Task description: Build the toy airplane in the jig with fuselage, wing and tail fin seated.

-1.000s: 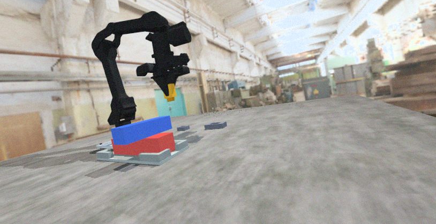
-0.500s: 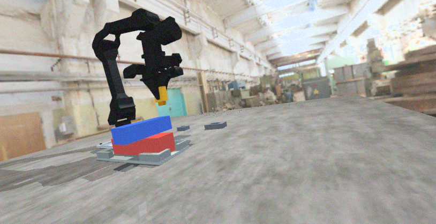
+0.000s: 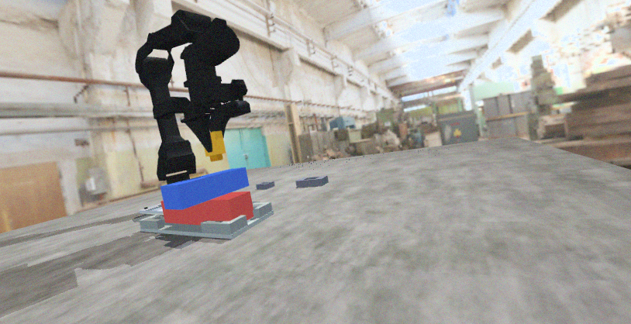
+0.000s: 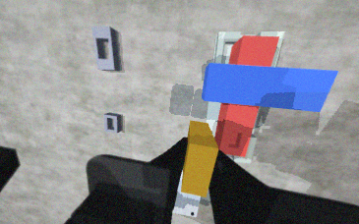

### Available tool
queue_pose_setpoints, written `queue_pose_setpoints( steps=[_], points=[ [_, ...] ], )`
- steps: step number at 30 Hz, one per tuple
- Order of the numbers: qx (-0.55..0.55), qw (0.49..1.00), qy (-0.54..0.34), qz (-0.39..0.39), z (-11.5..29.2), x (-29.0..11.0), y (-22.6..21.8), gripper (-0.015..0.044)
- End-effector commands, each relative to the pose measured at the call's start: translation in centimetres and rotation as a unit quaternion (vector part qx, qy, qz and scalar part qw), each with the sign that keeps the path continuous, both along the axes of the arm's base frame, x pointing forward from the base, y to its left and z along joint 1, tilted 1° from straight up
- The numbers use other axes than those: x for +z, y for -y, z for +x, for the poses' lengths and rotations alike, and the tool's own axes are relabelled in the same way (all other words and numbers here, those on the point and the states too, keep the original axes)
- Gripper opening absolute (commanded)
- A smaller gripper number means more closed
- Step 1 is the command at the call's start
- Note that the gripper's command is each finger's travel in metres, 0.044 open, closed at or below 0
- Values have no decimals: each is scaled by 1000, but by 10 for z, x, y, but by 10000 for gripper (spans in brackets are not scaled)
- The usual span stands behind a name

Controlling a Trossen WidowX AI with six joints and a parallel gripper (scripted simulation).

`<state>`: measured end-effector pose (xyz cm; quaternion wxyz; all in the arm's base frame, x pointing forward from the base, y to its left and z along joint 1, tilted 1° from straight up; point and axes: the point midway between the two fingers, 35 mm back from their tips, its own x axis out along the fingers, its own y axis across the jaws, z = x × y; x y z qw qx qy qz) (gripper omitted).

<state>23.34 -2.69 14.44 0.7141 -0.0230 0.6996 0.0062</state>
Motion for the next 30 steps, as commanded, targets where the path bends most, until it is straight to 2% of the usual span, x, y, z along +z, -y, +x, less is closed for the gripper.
queue_pose_setpoints(
  steps=[1, 24, 27, 30],
  points=[
    [5, 1000, -4, -1, -2, -4, 11, 0],
    [25, 1000, -7, -3, -21, -16, 76, 0],
    [25, 1000, -7, -3, -21, -16, 76, 67],
    [25, 1000, -7, -3, -21, -16, 76, 67]
  ],
)
